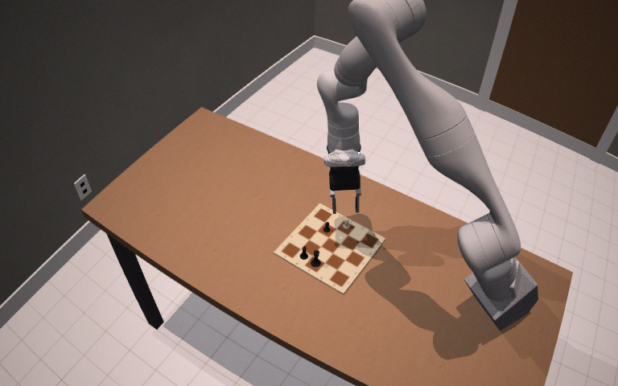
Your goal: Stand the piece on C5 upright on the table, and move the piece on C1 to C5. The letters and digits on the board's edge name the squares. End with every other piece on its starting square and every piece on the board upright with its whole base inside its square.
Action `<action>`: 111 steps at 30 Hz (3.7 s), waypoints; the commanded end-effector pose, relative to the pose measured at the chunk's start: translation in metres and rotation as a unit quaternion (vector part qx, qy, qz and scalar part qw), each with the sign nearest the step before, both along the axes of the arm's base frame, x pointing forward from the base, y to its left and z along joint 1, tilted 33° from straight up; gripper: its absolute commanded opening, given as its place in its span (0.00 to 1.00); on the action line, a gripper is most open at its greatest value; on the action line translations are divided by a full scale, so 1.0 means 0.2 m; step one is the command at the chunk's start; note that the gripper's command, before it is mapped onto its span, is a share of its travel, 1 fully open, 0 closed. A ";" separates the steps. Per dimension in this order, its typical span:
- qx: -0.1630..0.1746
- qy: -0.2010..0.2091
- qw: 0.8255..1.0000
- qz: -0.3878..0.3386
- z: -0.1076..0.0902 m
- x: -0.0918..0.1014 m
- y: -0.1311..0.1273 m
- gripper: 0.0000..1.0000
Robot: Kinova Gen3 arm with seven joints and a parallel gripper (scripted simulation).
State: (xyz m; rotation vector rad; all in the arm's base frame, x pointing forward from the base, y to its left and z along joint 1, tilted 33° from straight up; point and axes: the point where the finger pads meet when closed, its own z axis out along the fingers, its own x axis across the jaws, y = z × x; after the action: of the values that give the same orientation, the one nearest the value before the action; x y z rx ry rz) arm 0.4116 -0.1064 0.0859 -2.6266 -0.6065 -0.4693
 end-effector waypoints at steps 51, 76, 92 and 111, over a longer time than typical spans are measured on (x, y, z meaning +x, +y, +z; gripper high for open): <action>0.028 0.006 0.991 -0.130 -0.01 0.00 -0.21 1.00; 0.034 0.007 0.987 -0.156 -0.01 0.00 -0.26 1.00; 0.034 0.007 0.987 -0.158 -0.01 0.00 -0.26 1.00; -0.017 -0.062 0.998 0.000 -0.08 -0.03 -0.21 1.00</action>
State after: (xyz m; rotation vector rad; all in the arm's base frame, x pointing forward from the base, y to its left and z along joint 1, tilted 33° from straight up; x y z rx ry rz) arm 0.4062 -0.1504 0.0731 -2.6574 -0.5985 -0.6156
